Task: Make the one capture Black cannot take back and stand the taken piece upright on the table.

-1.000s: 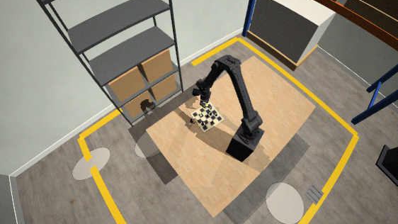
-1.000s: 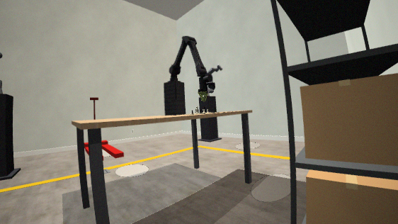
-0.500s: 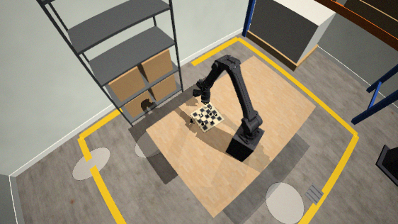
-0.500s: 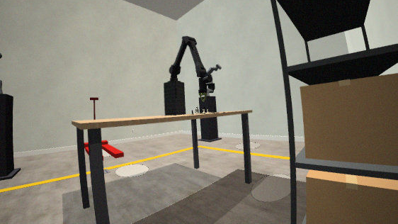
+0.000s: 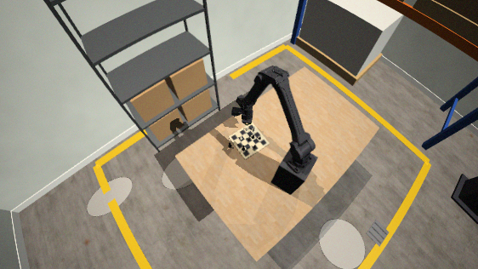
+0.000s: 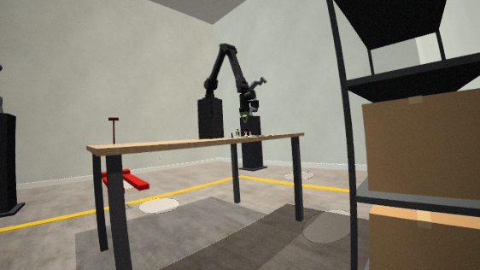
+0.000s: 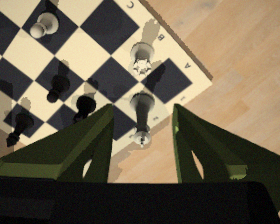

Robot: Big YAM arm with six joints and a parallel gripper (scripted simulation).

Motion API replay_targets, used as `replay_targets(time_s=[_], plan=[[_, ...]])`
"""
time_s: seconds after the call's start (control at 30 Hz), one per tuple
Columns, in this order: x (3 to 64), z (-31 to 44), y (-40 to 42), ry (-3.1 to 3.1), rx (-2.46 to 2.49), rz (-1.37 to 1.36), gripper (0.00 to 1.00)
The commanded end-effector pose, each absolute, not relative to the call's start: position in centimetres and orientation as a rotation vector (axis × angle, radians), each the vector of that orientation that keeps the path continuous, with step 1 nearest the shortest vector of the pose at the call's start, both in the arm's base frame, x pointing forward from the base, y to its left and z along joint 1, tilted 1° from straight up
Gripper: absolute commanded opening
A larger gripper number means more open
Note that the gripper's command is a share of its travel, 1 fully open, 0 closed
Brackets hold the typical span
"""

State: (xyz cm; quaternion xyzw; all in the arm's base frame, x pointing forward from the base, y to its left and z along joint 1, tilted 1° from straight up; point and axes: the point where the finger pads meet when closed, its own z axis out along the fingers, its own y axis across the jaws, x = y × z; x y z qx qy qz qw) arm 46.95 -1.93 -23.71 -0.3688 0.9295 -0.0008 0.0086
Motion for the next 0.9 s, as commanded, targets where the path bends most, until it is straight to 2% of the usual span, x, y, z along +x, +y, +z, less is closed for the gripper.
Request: replay_targets(time_s=[0.0,0.87], plan=[[47.8,-23.2,-1.8,2.876,-1.169,-0.014,0.36],[48.5,-24.7,-1.8,2.868,-1.166,-0.021,0.36]])
